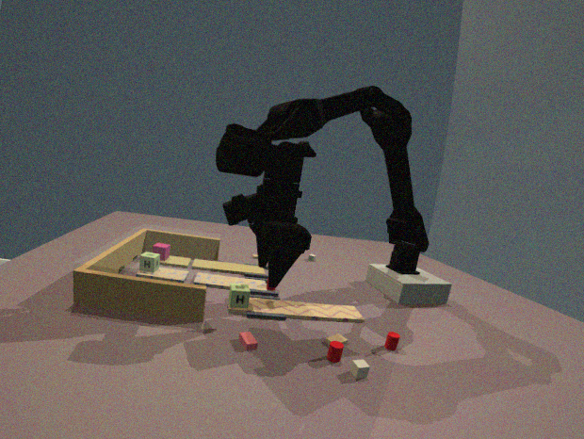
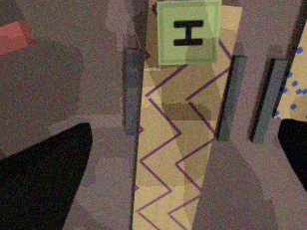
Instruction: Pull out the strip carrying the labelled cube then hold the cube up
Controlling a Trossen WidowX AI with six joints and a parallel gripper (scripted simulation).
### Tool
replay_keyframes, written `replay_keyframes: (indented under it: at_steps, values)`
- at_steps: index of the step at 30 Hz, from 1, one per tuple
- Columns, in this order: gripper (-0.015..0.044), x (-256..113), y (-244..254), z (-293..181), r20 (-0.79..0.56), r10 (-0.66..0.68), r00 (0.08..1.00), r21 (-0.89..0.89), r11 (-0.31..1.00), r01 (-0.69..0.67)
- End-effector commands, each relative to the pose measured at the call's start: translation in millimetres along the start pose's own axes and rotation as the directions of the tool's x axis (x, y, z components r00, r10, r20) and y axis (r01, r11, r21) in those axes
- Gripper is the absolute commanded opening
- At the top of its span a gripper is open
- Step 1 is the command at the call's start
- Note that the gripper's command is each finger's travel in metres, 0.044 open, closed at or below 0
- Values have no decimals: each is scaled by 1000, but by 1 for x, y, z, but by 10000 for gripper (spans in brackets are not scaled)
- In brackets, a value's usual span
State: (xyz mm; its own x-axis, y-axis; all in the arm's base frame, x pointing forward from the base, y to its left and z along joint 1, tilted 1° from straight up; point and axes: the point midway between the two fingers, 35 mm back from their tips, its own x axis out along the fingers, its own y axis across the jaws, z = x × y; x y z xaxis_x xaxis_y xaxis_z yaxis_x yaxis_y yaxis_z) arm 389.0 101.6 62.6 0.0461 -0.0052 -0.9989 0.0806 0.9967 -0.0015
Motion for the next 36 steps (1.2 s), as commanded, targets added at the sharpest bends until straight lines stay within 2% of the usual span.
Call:
replay_keyframes:
  at_steps: [1,9,16,17,36]
  values:
    - [440,-3,-1,15,3,5,1000,-2,1000,-5]
    - [440,-8,-4,41,5,4,1000,-2,1000,-4]
    - [256,1,-4,41,5,4,1000,-2,1000,-4]
    - [250,3,-4,41,5,4,1000,-2,1000,-4]
    - [250,34,-3,41,5,4,1000,-2,1000,-4]
